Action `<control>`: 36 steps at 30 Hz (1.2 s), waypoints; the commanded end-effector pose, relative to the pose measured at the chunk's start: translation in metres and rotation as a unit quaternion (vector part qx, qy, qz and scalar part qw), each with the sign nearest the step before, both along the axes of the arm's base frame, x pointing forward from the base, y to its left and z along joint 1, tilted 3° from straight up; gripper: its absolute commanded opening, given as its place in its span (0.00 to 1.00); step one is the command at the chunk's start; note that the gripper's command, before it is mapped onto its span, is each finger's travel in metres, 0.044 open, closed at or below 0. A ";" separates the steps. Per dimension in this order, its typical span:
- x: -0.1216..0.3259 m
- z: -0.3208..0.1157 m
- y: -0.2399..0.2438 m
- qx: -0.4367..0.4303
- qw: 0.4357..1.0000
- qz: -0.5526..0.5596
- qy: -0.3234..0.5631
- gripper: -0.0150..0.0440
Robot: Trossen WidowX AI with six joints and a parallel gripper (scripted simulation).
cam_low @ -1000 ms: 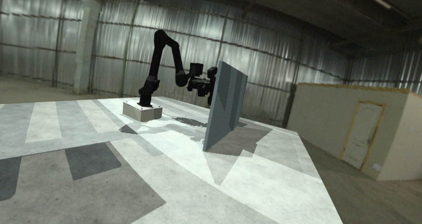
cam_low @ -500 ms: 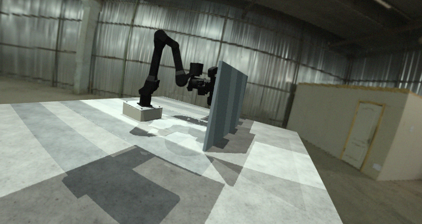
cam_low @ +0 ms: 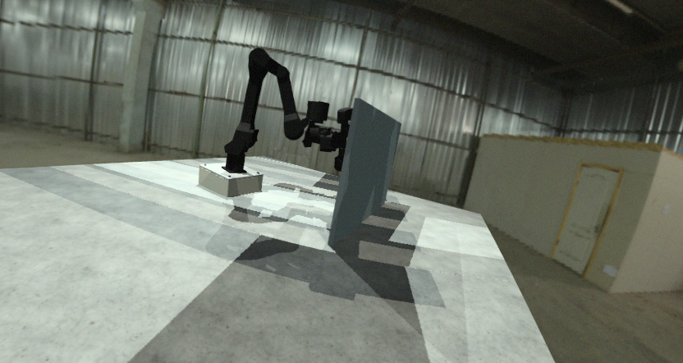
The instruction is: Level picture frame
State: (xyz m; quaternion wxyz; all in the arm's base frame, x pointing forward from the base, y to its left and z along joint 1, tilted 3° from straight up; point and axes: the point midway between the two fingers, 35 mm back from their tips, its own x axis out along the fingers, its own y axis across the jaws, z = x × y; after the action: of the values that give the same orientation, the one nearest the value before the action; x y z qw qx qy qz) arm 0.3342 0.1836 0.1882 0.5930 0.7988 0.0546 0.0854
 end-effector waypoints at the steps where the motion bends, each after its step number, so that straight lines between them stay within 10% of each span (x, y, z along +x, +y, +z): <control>1: 0.000 0.000 0.000 -0.012 1.000 0.000 -0.001 0.25; 36: 0.000 0.003 0.000 -0.101 0.995 -0.007 -0.019 0.25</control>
State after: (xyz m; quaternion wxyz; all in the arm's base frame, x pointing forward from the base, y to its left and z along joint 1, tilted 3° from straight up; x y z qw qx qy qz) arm 0.3338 0.1834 0.1916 0.6648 0.7401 0.0464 0.0903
